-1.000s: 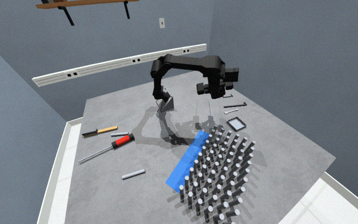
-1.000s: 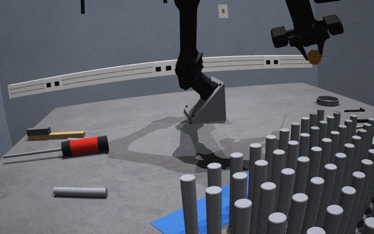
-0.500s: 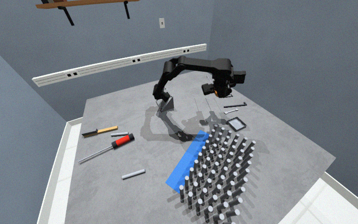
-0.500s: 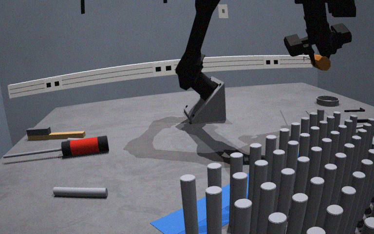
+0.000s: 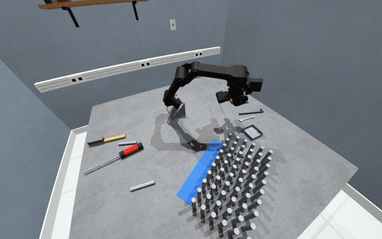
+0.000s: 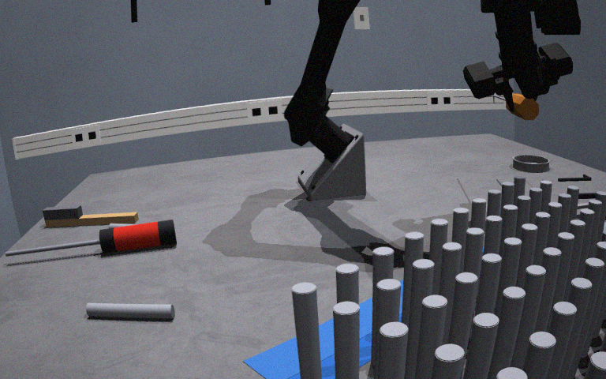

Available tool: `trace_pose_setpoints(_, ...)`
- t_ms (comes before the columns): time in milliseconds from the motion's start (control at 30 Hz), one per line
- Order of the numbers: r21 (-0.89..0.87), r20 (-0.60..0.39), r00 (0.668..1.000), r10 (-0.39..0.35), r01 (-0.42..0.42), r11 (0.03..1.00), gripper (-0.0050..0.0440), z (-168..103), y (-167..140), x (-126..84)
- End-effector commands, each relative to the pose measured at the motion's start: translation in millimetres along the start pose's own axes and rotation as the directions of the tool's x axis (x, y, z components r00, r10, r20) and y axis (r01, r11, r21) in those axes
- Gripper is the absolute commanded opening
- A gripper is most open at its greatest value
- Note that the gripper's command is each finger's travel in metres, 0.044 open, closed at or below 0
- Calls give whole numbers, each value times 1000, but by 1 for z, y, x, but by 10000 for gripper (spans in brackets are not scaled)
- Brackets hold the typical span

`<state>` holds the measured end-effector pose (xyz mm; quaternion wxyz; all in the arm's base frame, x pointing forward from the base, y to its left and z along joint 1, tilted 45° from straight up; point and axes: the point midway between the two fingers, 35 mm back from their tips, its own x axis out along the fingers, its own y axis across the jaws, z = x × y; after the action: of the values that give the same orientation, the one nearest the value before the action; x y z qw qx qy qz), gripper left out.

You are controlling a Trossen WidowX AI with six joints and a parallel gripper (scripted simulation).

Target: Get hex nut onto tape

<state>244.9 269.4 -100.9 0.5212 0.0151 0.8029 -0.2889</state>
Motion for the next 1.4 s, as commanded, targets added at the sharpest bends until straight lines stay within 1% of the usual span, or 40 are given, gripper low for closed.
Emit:
trace_pose_setpoints(0, -15, 6, 1000, 17, -17, 1000, -50, 1, 3, -1)
trace_pose_setpoints(867, -13, 5, 1000, 10, -10, 1000, -50, 27, -5, 32)
trace_pose_setpoints(967, -16, 9, 1000, 19, -19, 1000, -50, 27, -4, 29)
trace_pose_setpoints(1367, -15, 8, 1000, 16, -16, 1000, -50, 39, -9, 46)
